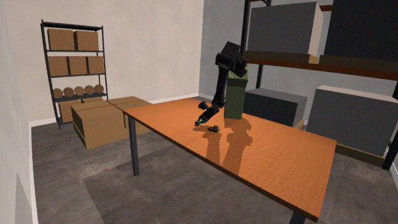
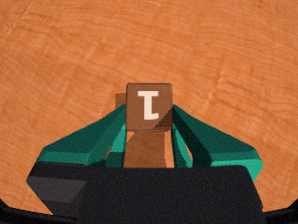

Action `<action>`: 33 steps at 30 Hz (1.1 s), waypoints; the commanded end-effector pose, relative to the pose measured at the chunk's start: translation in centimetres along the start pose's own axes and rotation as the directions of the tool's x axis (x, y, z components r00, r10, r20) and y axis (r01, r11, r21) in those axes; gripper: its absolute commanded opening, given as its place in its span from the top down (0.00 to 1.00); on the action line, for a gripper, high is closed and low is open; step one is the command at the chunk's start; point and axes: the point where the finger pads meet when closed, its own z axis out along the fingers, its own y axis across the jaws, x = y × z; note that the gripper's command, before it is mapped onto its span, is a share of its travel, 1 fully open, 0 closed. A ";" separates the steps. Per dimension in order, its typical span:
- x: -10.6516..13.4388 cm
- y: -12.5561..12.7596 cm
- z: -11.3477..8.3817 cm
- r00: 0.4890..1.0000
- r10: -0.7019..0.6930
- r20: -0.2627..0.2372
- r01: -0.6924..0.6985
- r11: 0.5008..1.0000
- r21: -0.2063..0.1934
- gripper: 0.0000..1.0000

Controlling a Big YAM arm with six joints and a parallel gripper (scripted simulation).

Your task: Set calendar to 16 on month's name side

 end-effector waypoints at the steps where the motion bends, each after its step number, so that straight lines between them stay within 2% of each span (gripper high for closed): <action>1: 0.9 -1.2 -0.2 1.000 -0.010 -0.010 0.010 1.000 0.021 0.72; 7: 0.9 -1.4 -0.3 1.000 -0.011 -0.010 0.011 1.000 0.024 0.72; 10: 0.4 -2.4 -1.2 1.000 -0.020 -0.013 0.020 0.999 0.040 0.72; 11: 0.1 -1.2 -1.6 1.000 -0.009 -0.012 0.009 1.000 0.018 0.72; 14: -0.1 -1.0 -1.7 1.000 -0.011 -0.013 0.011 1.000 0.013 0.72; 17: -2.0 -1.1 -1.9 1.000 -0.006 0.008 0.005 1.000 0.017 0.72; 24: -4.1 -1.1 -3.9 1.000 -0.006 0.007 0.006 1.000 0.018 0.72; 31: -5.2 -1.4 -5.2 1.000 -0.011 0.006 0.011 1.000 0.029 0.72; 32: -5.3 -0.6 -5.0 1.000 -0.005 0.008 0.005 1.000 0.016 0.72; 33: -5.5 -1.3 -5.4 1.000 -0.011 0.006 0.011 1.000 0.028 0.72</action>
